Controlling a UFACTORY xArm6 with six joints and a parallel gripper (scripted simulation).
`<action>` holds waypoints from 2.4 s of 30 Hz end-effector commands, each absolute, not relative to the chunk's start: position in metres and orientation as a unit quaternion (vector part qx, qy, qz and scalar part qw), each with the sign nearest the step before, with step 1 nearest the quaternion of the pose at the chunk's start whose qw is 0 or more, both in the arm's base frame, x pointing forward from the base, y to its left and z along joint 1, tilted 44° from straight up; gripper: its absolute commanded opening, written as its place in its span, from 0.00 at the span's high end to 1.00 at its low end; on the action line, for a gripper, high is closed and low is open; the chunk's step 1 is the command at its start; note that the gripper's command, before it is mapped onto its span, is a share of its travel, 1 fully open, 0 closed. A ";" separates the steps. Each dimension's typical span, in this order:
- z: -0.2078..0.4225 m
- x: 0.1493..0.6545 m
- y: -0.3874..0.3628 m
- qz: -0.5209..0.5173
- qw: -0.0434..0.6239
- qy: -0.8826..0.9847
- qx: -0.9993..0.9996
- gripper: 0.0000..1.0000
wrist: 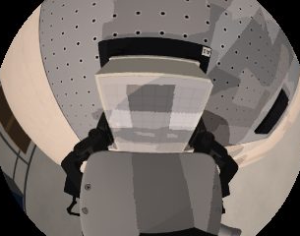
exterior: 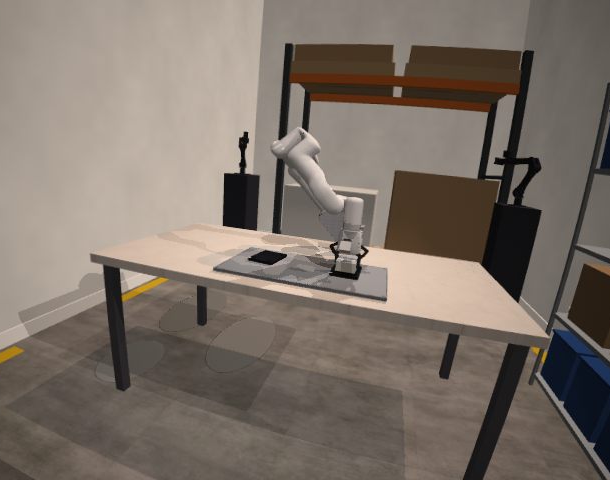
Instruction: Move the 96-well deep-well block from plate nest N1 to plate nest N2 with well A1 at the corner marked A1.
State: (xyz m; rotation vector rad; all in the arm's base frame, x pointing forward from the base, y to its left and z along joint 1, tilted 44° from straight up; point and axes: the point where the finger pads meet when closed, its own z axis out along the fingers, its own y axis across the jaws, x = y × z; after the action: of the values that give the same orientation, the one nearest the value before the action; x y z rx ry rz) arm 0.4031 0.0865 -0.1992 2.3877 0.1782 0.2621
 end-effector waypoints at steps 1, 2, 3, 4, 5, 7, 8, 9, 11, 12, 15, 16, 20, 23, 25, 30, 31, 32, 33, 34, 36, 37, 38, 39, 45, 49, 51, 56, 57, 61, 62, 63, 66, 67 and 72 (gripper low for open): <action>-0.199 0.404 0.087 0.103 0.357 0.069 0.926 1.00; -0.199 0.404 0.087 0.103 0.357 0.069 0.926 1.00; -0.199 0.404 0.087 0.103 0.357 0.069 0.926 1.00; -0.199 0.404 0.087 0.103 0.357 0.069 0.926 1.00; -0.199 0.404 0.087 0.103 0.357 0.069 0.926 1.00; -0.199 0.404 0.087 0.103 0.357 0.069 0.926 1.00; -0.200 0.404 0.087 0.103 0.357 0.069 0.926 1.00; -0.200 0.405 0.087 0.103 0.357 0.069 0.926 1.00; -0.200 0.405 0.087 0.103 0.357 0.069 0.926 1.00; -0.200 0.405 0.086 0.103 0.357 0.069 0.926 1.00; -0.200 0.405 0.086 0.103 0.357 0.069 0.926 1.00; -0.201 0.405 0.086 0.103 0.357 0.069 0.926 1.00; -0.201 0.405 0.086 0.103 0.357 0.069 0.926 1.00; -0.201 0.405 0.086 0.103 0.357 0.069 0.926 1.00; -0.201 0.405 0.085 0.103 0.357 0.069 0.926 1.00; -0.202 0.405 0.085 0.103 0.357 0.069 0.926 1.00; -0.202 0.405 0.085 0.103 0.357 0.069 0.926 1.00; -0.202 0.405 0.085 0.103 0.357 0.069 0.926 1.00; -0.202 0.405 0.084 0.103 0.357 0.069 0.926 1.00; -0.202 0.405 0.084 0.103 0.357 0.069 0.926 1.00; -0.203 0.405 0.084 0.103 0.357 0.069 0.926 1.00; -0.203 0.406 0.084 0.103 0.357 0.069 0.926 1.00; -0.203 0.406 0.084 0.103 0.357 0.069 0.926 1.00; -0.203 0.406 0.084 0.103 0.357 0.069 0.926 1.00; -0.203 0.406 0.084 0.103 0.357 0.069 0.926 0.00; -0.203 0.406 0.084 0.103 0.357 0.069 0.926 0.00; -0.203 0.406 0.083 0.103 0.357 0.069 0.926 0.00; -0.203 0.406 0.083 0.103 0.357 0.069 0.926 0.00; -0.203 0.406 0.083 0.103 0.357 0.069 0.926 0.00; -0.203 0.406 0.084 0.103 0.357 0.069 0.926 0.00; -0.203 0.406 0.084 0.103 0.357 0.069 0.926 0.00; -0.203 0.406 0.084 0.103 0.357 0.069 0.926 0.00; -0.203 0.406 0.083 0.103 0.357 0.069 0.926 0.00; -0.203 0.406 0.084 0.103 0.357 0.069 0.926 0.00; -0.203 0.406 0.084 0.103 0.357 0.069 0.926 0.00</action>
State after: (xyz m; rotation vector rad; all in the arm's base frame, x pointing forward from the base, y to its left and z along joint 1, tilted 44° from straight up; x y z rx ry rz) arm 0.4048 0.0821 -0.2040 2.3879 0.1783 0.2623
